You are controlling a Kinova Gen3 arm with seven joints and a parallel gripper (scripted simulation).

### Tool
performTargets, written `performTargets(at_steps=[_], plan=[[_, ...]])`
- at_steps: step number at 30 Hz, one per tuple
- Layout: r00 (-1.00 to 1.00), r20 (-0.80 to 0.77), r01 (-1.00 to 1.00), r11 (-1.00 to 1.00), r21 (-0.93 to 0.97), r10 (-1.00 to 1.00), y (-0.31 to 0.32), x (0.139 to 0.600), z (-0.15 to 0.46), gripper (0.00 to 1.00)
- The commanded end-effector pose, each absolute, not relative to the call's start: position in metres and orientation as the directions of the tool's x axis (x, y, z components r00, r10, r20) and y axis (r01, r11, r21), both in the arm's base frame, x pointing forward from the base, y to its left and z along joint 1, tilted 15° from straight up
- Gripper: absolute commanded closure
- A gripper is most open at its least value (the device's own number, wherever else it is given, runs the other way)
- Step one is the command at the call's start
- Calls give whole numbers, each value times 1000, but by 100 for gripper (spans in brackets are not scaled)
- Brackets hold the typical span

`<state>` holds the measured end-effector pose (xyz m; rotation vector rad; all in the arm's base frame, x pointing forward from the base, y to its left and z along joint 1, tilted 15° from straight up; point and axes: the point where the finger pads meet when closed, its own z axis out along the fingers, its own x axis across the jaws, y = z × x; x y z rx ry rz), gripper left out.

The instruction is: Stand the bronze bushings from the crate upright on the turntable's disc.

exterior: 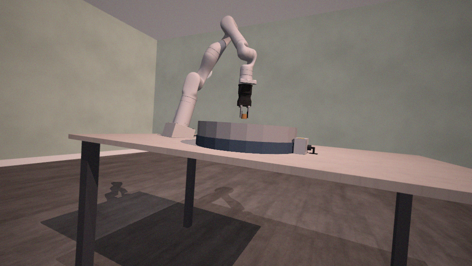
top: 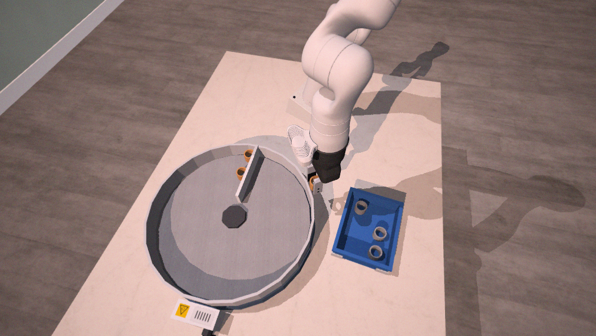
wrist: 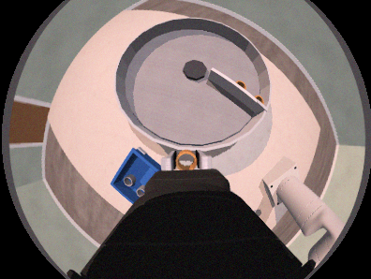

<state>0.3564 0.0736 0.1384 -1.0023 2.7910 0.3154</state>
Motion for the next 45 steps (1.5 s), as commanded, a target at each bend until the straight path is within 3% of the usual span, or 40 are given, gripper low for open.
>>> performTargets(at_steps=[1,21,45], plan=[[-780,-212,-621,770,146,-589,55,359,133,100],[-780,-212,-621,770,146,-589,-14,371,117,100],[-780,-212,-621,770,146,-589,-53,378,107,100]])
